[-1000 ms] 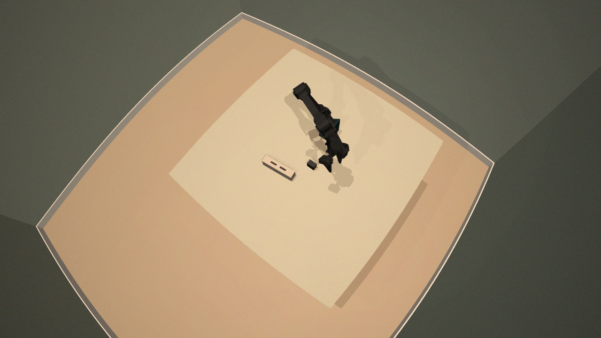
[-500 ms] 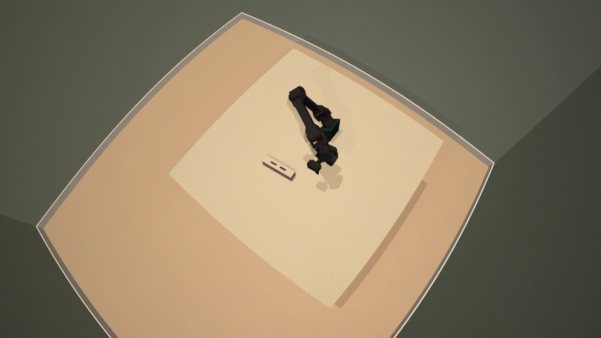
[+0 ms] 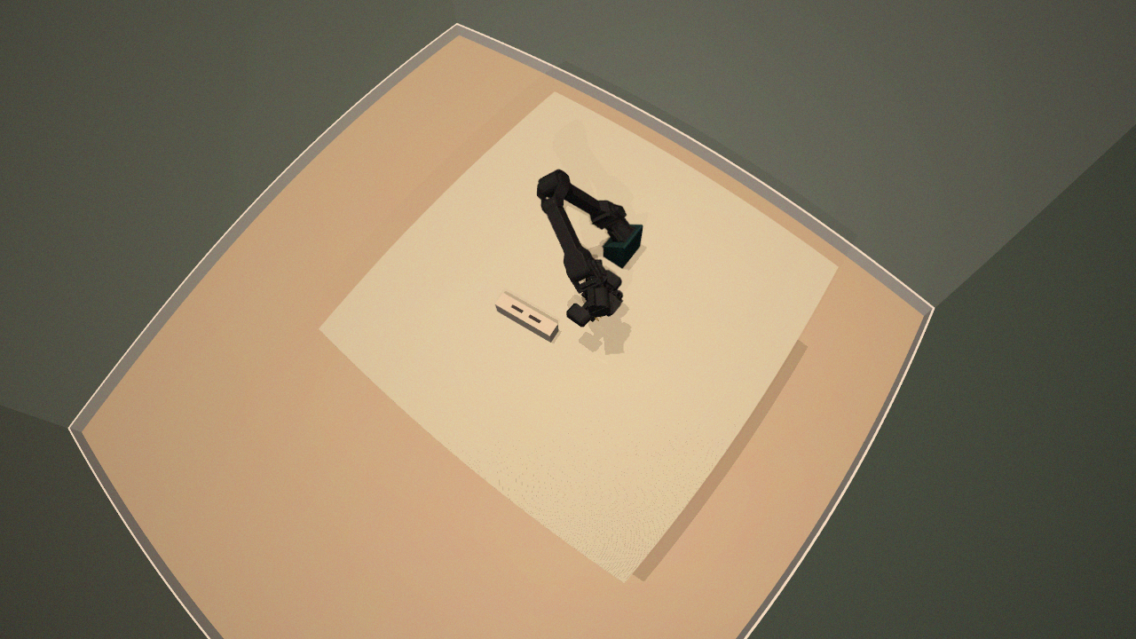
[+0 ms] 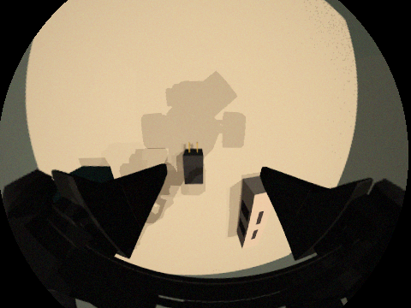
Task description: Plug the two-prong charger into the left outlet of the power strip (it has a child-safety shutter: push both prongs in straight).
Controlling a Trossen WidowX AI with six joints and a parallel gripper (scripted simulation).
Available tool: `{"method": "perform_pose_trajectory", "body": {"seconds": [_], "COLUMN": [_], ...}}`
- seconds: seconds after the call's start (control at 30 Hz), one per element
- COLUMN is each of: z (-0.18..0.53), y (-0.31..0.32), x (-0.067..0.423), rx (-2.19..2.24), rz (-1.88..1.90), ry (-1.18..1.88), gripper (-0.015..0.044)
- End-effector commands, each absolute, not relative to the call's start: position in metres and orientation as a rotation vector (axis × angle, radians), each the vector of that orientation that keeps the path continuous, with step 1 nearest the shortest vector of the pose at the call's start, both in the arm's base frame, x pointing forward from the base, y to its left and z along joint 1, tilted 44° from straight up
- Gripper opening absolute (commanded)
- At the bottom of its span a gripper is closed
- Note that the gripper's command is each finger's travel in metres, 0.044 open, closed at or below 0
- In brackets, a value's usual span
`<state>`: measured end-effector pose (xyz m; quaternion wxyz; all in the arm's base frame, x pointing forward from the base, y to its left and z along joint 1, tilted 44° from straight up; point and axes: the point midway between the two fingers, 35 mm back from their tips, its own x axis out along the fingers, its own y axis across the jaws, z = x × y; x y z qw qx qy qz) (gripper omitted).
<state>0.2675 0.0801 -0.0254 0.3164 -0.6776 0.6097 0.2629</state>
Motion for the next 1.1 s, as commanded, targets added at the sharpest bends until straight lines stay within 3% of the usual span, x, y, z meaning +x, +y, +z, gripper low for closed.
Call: {"method": "perform_pose_trajectory", "body": {"seconds": [0.0,1.07], "z": [-0.026,-0.052], "y": [0.055,0.015], "x": [0.258,0.251], "rx": [-1.793,-1.789], "rz": [0.680,0.672], "ry": [1.699,1.769], "gripper": [0.0440,0.0440]}}
